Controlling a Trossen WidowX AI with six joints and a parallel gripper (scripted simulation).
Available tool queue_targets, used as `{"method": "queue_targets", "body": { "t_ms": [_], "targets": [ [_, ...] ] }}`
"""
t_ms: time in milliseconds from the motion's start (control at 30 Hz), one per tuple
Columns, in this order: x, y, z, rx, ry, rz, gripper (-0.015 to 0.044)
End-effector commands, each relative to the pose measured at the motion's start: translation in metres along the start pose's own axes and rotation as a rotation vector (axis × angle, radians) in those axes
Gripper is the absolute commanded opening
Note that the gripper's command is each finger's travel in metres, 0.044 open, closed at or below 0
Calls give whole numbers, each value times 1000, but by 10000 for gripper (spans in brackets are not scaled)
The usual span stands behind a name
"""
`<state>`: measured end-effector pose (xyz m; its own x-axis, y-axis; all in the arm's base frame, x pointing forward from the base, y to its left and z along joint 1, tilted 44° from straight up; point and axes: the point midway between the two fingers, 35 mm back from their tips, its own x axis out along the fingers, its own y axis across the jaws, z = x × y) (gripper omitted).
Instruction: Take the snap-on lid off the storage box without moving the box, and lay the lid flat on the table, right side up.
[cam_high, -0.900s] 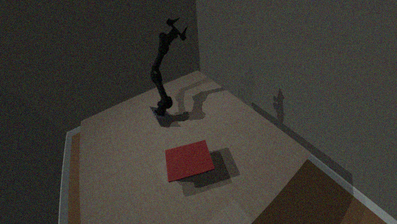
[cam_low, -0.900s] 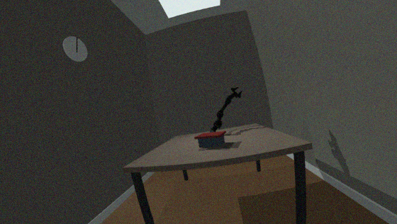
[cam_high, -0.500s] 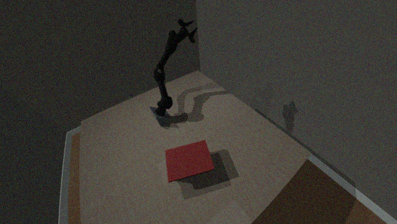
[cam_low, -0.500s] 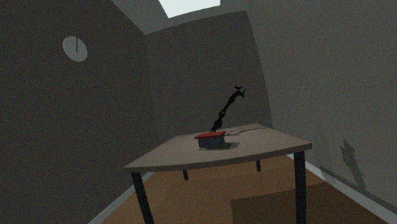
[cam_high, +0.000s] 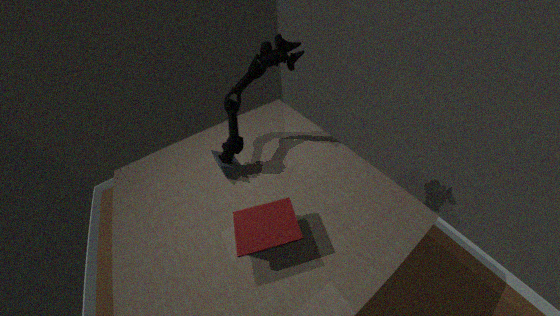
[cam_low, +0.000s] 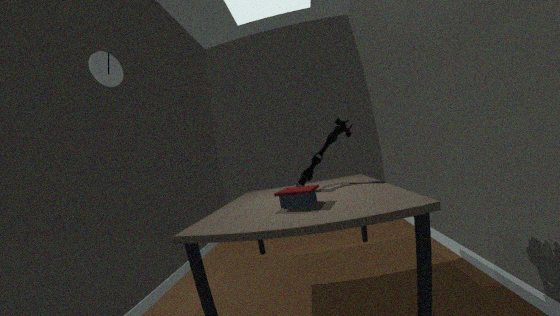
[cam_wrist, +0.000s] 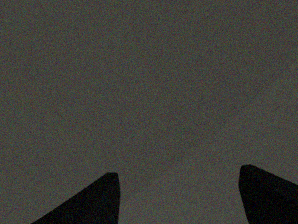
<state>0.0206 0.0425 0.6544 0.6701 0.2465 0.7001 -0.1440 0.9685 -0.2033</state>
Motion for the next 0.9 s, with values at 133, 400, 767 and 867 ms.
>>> {"method": "queue_targets", "body": {
  "t_ms": [133,400,767,867],
  "targets": [
    [27,-14,-82,206,199,-56,235],
    [36,-38,-202,469,474,-202,235],
    [7,-63,-349,1009,741,-502,235],
    [-11,-69,-386,1166,797,-622,235]
  ]
}}
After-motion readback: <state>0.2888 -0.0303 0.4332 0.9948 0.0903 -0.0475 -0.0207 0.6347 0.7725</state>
